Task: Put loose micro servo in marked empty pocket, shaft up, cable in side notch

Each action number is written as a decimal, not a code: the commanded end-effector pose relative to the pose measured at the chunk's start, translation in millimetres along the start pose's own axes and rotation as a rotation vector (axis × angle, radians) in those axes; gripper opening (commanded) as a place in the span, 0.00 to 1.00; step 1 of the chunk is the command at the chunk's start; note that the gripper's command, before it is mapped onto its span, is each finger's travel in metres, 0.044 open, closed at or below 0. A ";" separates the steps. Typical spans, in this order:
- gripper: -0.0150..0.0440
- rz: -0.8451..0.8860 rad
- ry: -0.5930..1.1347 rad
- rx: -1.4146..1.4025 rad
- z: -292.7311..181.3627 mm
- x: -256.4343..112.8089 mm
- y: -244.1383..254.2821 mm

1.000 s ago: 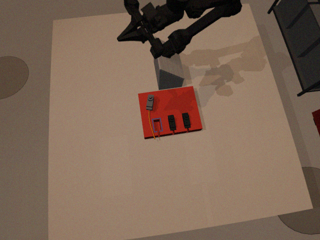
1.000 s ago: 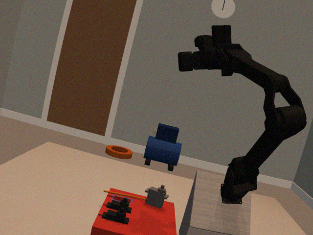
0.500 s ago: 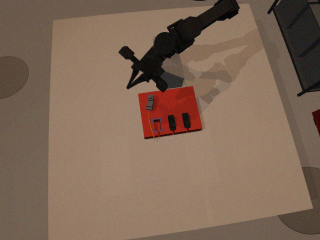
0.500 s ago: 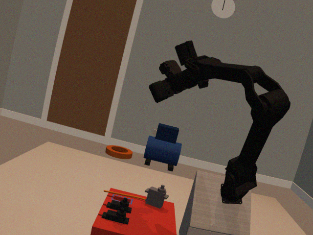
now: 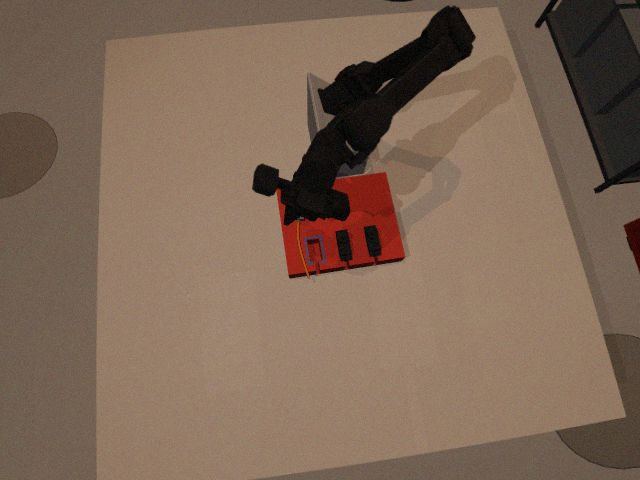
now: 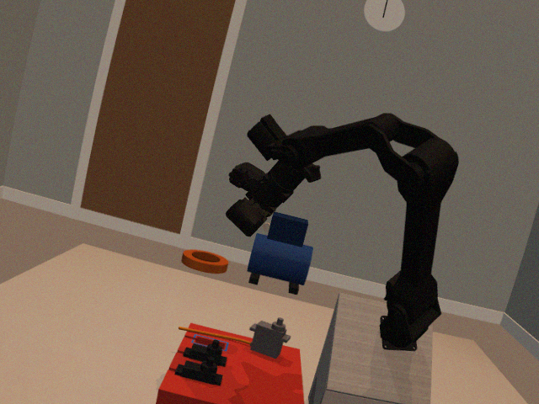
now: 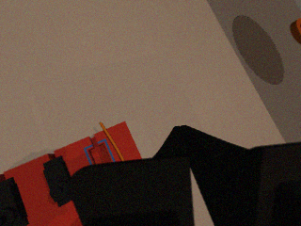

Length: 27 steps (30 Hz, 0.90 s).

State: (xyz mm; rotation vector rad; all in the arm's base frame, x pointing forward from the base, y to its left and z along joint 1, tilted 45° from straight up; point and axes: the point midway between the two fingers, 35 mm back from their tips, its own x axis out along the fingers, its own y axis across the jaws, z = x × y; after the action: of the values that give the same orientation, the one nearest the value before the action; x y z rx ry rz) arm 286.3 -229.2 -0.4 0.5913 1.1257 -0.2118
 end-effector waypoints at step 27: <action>0.25 0.476 0.480 -0.227 -120.1 93.5 132.6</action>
State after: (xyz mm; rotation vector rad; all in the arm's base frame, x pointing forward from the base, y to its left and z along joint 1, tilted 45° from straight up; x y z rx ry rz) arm 292.1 -45.4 -72.8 0.7015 1.4051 0.4764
